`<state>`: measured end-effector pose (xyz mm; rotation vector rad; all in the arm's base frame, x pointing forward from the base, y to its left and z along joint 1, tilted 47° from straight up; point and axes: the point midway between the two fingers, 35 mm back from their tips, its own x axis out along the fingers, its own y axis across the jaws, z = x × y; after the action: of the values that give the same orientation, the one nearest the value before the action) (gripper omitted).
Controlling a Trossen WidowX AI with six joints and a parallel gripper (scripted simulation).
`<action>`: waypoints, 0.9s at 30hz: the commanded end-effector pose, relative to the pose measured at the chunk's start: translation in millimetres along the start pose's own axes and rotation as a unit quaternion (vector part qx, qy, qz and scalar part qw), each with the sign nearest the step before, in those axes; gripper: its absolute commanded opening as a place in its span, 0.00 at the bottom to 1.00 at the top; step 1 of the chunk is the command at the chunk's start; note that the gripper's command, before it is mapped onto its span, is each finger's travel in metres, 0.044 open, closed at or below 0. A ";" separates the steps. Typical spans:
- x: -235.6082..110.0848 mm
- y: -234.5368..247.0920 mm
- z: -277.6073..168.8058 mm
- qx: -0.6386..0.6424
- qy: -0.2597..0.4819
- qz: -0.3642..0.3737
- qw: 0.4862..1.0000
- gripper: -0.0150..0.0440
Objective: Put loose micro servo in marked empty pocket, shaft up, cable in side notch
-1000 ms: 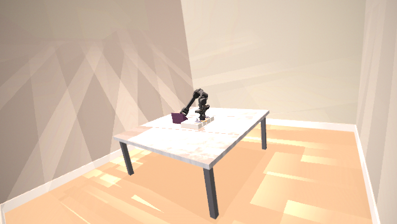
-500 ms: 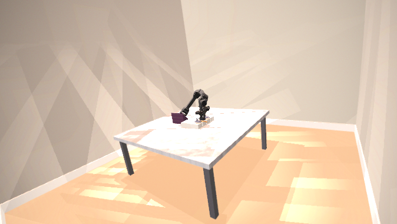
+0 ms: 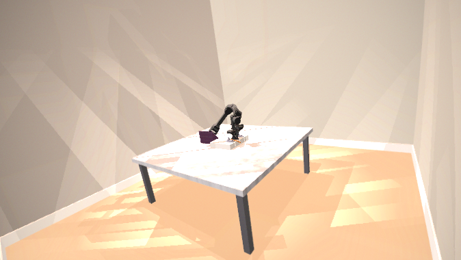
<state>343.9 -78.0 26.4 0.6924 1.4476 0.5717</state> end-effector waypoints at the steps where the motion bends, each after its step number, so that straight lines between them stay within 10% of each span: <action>1: 0.0 -0.1 -0.1 0.003 -0.001 0.001 1.000 0.52; 14: -34.9 2.3 -1.6 0.003 -0.001 0.000 1.000 0.57; 23: -89.1 -3.3 -88.8 0.022 -0.017 -0.007 1.000 0.97; 27: -98.5 -0.9 -112.4 0.025 -0.020 -0.007 0.999 1.00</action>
<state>240.9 -143.8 90.4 0.7334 1.4263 0.4950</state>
